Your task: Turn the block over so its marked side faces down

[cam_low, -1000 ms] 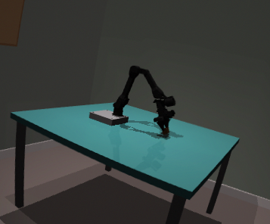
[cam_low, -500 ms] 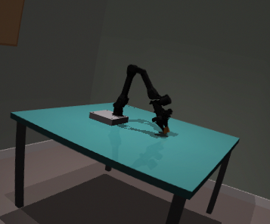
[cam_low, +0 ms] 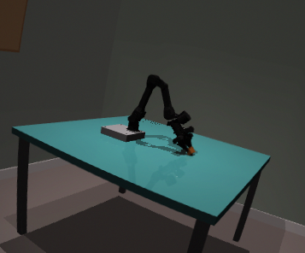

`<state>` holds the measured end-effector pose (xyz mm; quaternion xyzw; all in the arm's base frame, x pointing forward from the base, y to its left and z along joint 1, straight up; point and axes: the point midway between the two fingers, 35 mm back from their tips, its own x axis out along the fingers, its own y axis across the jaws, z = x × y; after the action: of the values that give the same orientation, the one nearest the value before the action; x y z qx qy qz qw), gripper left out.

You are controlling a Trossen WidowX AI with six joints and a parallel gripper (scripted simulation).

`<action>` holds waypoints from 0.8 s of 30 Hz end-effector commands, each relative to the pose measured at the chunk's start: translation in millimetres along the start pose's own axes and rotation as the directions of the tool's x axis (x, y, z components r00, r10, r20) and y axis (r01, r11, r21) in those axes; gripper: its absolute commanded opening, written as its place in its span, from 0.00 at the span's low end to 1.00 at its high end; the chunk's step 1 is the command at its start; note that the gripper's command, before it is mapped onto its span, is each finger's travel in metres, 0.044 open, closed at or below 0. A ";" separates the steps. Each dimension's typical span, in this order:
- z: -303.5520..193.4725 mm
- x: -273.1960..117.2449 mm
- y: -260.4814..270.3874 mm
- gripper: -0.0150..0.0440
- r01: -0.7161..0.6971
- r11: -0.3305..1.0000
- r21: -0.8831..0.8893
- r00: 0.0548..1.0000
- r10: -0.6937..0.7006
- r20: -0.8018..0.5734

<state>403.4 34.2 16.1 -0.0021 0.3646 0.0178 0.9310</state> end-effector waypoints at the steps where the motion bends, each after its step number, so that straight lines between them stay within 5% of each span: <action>1: -7.1 6.5 -0.5 0.25 0.004 1.000 -0.007 0.999 -0.004 0.047; 24: -24.4 -3.7 -1.7 0.25 0.004 1.000 -0.003 0.933 -0.003 0.360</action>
<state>390.5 33.6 0.7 0.0022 0.2062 0.0193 0.9783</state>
